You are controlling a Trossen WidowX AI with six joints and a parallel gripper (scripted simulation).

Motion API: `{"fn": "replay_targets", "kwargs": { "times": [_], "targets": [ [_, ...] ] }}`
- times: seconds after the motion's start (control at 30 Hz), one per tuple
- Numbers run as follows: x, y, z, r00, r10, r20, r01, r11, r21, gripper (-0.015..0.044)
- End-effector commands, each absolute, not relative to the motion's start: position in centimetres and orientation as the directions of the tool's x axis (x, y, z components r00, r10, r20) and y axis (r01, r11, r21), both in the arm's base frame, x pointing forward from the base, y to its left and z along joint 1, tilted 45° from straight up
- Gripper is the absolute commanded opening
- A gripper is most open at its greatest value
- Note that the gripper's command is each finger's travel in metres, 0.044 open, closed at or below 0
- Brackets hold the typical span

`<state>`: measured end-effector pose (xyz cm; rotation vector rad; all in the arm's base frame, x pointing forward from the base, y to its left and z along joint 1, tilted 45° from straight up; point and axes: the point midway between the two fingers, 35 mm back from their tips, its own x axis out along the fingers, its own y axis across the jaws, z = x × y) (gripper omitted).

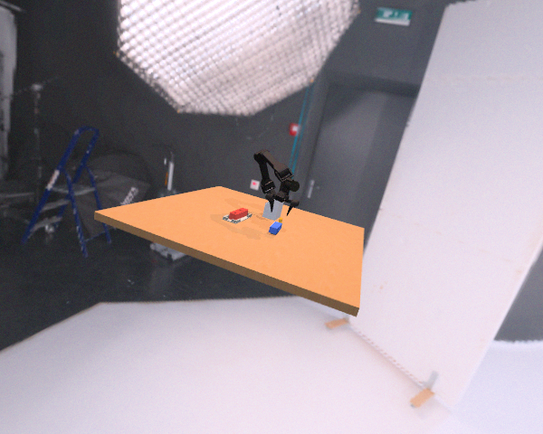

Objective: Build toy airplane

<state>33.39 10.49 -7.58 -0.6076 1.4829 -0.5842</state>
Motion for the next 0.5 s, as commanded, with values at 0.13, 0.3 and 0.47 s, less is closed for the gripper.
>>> {"fn": "replay_targets", "kwargs": {
  "times": [0.13,0.3,0.47],
  "targets": [
    [33.0,7.7,-10.0,-0.009,-0.701,-0.713,-0.017,0.713,-0.701,0.0440],
    [33.0,6.6,-11.1,-0.009,-0.702,-0.712,-0.017,0.712,-0.702,0.0440],
    [33.0,6.2,-11.5,-0.009,-0.702,-0.712,-0.017,0.712,-0.702,0.0440]
  ]
}}
